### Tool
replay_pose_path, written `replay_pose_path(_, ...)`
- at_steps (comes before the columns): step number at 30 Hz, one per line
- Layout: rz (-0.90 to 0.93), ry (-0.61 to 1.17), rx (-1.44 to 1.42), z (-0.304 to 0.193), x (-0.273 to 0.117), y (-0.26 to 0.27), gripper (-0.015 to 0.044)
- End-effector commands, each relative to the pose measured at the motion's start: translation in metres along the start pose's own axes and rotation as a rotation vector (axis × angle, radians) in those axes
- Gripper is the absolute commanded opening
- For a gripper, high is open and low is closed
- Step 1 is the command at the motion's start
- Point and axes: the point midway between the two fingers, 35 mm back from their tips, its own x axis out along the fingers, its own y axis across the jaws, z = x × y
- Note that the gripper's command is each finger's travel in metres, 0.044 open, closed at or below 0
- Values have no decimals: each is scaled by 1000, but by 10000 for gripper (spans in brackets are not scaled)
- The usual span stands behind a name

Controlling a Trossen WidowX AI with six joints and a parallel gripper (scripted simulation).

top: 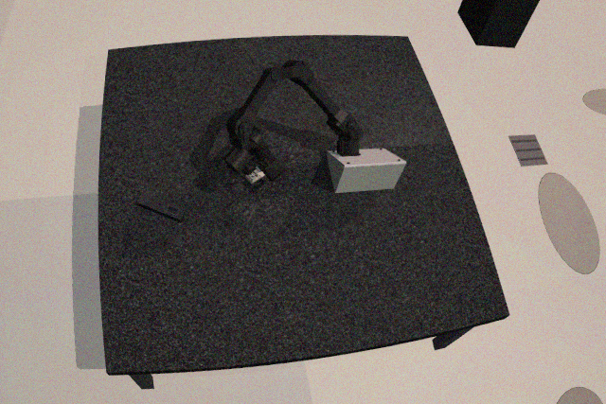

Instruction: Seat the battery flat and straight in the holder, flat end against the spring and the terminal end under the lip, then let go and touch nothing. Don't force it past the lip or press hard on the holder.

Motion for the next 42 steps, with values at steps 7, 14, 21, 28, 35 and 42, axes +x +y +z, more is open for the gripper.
replay_pose_path(7,-4,74,-5,6,5,1,78)
replay_pose_path(14,-8,120,-10,9,8,1,78)
replay_pose_path(21,-10,142,-12,11,9,1,78)
replay_pose_path(28,-10,135,-12,16,9,0,78)
replay_pose_path(35,-9,125,-12,22,7,0,78)
replay_pose_path(42,-8,113,-12,28,5,0,78)
